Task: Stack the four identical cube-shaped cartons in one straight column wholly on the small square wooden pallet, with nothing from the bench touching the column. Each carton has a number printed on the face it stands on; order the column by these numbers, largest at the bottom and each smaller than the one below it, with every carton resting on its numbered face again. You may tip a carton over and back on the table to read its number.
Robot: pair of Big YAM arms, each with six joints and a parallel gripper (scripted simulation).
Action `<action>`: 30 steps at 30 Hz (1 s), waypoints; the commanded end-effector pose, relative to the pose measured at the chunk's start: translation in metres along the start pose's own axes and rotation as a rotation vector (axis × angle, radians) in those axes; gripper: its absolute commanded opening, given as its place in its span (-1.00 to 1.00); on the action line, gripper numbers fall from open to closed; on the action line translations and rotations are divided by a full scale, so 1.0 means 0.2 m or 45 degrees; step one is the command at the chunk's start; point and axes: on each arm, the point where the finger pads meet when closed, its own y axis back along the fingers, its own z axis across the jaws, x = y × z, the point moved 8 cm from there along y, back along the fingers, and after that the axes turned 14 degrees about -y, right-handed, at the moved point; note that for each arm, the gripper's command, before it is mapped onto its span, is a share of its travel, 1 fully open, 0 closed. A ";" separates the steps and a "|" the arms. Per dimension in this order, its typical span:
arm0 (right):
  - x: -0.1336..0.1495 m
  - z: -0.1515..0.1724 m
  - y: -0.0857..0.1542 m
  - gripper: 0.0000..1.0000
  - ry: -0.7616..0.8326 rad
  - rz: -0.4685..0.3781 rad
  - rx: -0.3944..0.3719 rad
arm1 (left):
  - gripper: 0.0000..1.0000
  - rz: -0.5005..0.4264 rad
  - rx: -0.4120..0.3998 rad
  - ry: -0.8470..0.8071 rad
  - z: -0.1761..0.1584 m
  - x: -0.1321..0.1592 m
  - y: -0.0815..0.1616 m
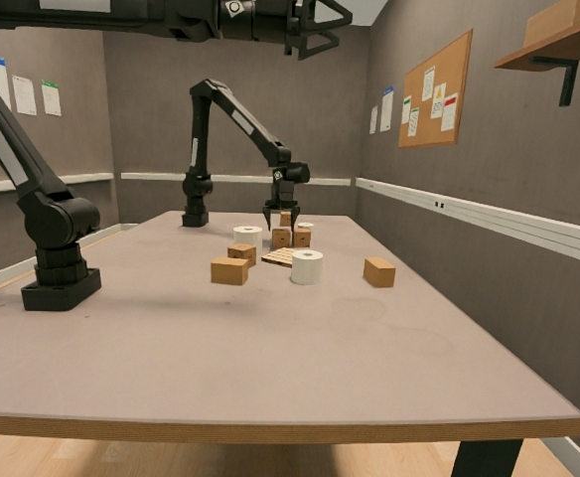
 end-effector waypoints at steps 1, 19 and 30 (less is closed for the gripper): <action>-0.12 0.03 0.01 1.00 0.017 -0.057 -0.012 | 0.58 -0.016 -0.026 -0.026 0.04 -0.06 -0.02; -0.12 0.03 0.01 1.00 0.017 -0.057 -0.012 | 0.58 -0.016 -0.026 -0.012 0.04 -0.06 -0.14; -0.12 0.03 0.01 1.00 0.017 -0.057 -0.012 | 0.58 -0.017 -0.026 -0.012 0.04 -0.06 -0.21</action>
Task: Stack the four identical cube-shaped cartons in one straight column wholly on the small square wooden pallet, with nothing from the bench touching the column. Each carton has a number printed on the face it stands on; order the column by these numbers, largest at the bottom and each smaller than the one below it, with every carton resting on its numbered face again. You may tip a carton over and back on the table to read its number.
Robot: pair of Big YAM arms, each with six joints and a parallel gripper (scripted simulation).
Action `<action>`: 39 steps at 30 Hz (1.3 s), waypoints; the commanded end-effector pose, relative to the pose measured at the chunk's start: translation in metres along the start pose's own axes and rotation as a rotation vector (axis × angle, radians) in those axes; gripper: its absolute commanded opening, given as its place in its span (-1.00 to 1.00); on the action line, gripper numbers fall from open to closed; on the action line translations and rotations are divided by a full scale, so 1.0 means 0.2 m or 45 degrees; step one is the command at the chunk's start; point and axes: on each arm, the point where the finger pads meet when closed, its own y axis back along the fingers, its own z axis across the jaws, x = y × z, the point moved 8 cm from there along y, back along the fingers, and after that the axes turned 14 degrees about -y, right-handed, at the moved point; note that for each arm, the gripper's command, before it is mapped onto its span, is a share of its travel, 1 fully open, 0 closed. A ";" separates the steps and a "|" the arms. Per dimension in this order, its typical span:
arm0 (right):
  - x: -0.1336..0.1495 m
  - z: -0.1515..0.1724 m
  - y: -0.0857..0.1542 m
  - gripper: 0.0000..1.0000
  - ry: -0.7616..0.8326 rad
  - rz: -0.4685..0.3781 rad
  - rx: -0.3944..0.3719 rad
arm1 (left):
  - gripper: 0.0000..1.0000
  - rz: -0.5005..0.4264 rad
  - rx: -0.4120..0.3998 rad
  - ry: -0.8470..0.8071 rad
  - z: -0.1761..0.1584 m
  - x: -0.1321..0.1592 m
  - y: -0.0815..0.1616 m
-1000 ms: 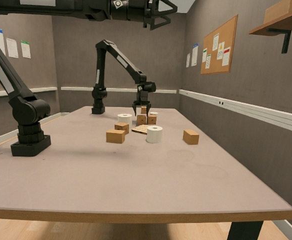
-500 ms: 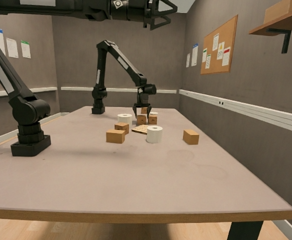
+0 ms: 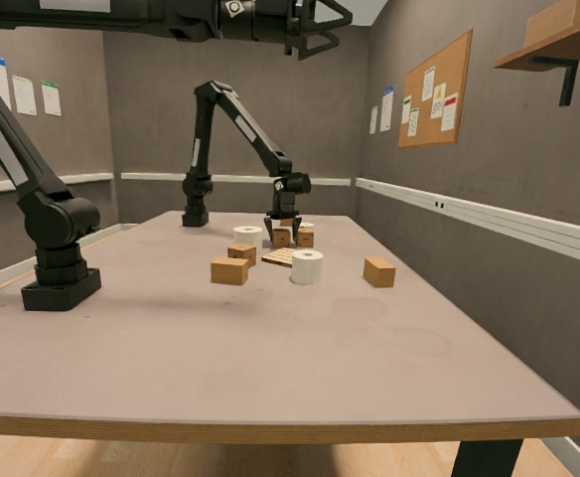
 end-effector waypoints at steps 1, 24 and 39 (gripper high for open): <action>-0.12 0.03 0.01 1.00 0.017 -0.057 -0.012 | 0.58 -0.007 -0.011 -0.004 0.01 -0.04 -0.05; -0.12 0.03 0.01 1.00 0.017 -0.057 -0.012 | 0.23 -0.029 -0.045 -0.010 0.03 -0.05 0.03; -0.12 0.03 0.01 1.00 0.017 -0.057 -0.012 | 0.00 -0.033 -0.054 -0.013 0.05 -0.06 0.09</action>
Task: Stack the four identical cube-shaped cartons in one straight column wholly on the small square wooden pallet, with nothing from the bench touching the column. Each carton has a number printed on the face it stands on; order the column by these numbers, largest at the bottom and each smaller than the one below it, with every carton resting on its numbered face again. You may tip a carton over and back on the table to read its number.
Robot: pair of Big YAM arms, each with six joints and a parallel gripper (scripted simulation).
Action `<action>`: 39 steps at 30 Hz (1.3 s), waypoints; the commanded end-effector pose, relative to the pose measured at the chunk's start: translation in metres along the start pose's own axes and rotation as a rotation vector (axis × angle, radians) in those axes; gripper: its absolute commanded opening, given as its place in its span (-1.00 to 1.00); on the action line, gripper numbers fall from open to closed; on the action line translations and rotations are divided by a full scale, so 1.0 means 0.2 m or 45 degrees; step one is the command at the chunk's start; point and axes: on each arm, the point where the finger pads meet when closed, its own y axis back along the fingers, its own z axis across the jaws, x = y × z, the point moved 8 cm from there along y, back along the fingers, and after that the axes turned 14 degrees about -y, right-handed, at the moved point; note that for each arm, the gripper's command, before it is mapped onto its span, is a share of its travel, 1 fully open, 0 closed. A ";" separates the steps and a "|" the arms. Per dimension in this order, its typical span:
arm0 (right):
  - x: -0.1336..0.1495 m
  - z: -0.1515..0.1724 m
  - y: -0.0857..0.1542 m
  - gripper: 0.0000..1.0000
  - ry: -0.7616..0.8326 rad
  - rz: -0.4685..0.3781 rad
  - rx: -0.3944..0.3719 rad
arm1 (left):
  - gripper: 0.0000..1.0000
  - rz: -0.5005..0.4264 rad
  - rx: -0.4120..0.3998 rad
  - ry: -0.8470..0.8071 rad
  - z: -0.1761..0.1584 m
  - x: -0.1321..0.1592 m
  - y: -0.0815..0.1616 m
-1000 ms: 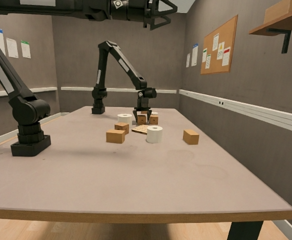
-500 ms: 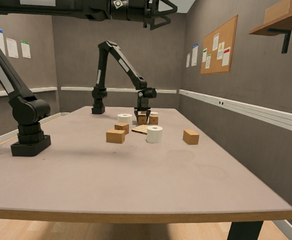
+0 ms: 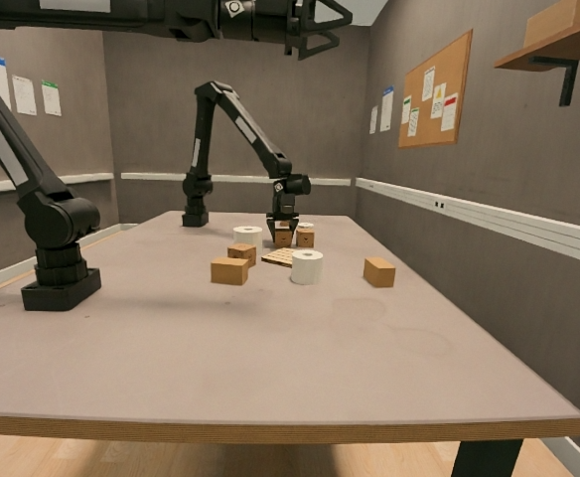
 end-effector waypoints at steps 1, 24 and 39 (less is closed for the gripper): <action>-0.12 0.03 0.01 1.00 0.017 -0.057 -0.012 | 0.00 -0.032 -0.052 -0.011 0.06 -0.07 0.13; -0.12 0.03 0.01 1.00 0.017 -0.057 -0.012 | 0.00 -0.025 -0.039 -0.008 -0.02 -0.15 0.41; -0.12 0.03 0.01 1.00 0.017 -0.057 -0.012 | 0.00 -0.011 -0.008 0.087 -0.15 -0.67 1.21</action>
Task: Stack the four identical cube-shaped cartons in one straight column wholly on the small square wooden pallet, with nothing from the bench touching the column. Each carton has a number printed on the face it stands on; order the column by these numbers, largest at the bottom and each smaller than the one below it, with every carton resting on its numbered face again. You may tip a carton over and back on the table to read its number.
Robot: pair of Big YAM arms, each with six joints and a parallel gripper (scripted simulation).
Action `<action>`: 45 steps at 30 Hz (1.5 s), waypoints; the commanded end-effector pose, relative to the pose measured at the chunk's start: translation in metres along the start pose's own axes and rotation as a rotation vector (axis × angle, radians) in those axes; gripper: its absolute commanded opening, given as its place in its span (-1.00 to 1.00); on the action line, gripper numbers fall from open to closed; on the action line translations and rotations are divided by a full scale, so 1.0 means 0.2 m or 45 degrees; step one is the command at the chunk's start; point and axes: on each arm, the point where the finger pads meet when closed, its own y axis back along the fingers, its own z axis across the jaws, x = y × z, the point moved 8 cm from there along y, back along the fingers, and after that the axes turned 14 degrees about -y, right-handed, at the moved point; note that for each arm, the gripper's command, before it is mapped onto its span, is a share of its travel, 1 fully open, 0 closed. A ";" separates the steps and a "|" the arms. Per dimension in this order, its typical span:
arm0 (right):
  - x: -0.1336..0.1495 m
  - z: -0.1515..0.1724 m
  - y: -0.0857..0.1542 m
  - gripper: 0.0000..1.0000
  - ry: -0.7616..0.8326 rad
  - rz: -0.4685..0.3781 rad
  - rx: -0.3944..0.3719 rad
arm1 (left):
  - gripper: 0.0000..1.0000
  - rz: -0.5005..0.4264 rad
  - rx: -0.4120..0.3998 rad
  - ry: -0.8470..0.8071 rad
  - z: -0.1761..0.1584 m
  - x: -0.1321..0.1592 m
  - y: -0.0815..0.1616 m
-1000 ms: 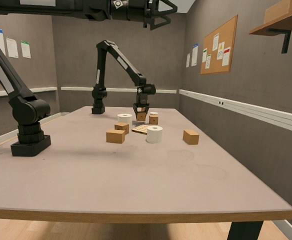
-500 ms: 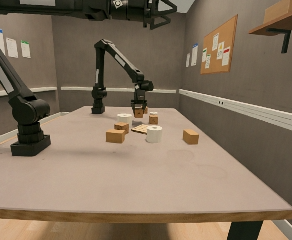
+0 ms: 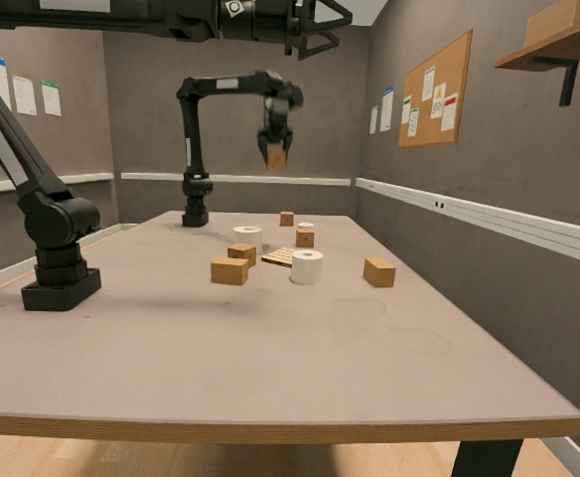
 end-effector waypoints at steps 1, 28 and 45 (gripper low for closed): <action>-0.12 0.03 0.01 1.00 0.017 -0.057 -0.012 | 0.00 0.027 0.043 0.037 -0.07 -0.20 -0.02; -0.12 0.03 0.01 1.00 0.017 -0.057 -0.012 | 0.00 -0.617 -0.048 -0.111 -0.27 -0.27 -0.12; -0.12 0.03 0.01 1.00 0.017 -0.057 -0.012 | 0.00 -1.378 -0.009 -0.135 -0.26 -0.09 -0.36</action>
